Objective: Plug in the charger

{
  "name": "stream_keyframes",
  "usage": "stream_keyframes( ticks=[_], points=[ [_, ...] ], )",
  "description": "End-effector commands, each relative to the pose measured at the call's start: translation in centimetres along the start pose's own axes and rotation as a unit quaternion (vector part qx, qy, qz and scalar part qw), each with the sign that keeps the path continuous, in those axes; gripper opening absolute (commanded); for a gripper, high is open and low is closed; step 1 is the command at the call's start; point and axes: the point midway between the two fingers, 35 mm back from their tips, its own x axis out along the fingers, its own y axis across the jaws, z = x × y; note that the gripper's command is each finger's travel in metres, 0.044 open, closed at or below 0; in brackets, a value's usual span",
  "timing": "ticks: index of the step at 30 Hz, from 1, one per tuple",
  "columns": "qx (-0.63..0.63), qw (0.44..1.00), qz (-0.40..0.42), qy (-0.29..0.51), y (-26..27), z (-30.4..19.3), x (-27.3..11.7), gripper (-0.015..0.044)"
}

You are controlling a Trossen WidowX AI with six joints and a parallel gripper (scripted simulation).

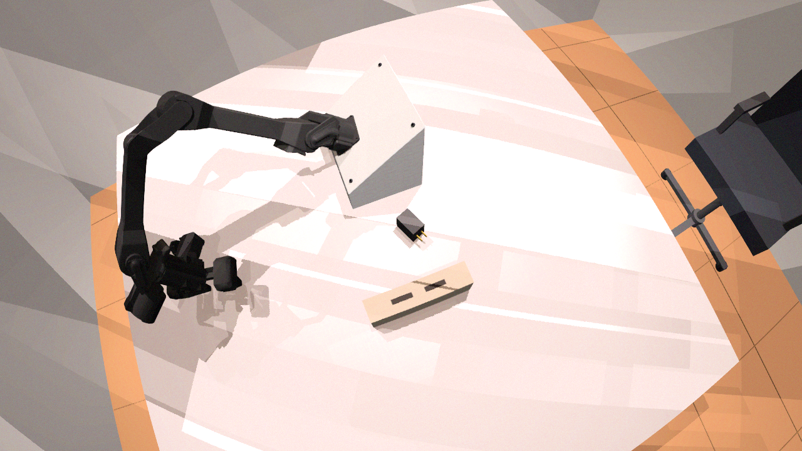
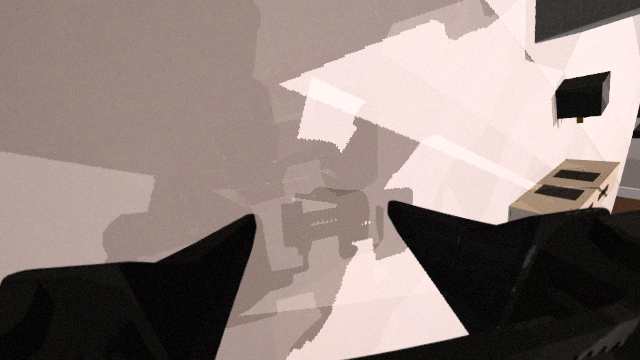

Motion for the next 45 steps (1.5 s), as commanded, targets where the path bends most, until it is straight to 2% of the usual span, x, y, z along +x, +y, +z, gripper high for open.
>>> stream_keyframes(
  ticks=[1, 22, 34, 45],
  points=[
    [-0.050, 0.999, -0.003, 0.000, -1.1, -0.9, 0.4, 0.0440],
    [-0.313, 0.949, -0.025, 0.018, -8.7, -5.2, 1.6, 0.0440],
    [-0.467, 0.883, -0.038, 0.026, -14.0, -6.6, 2.1, 0.0440],
    [-0.599, 0.799, -0.039, 0.028, -18.8, -7.2, 2.3, 0.0440]
  ],
)
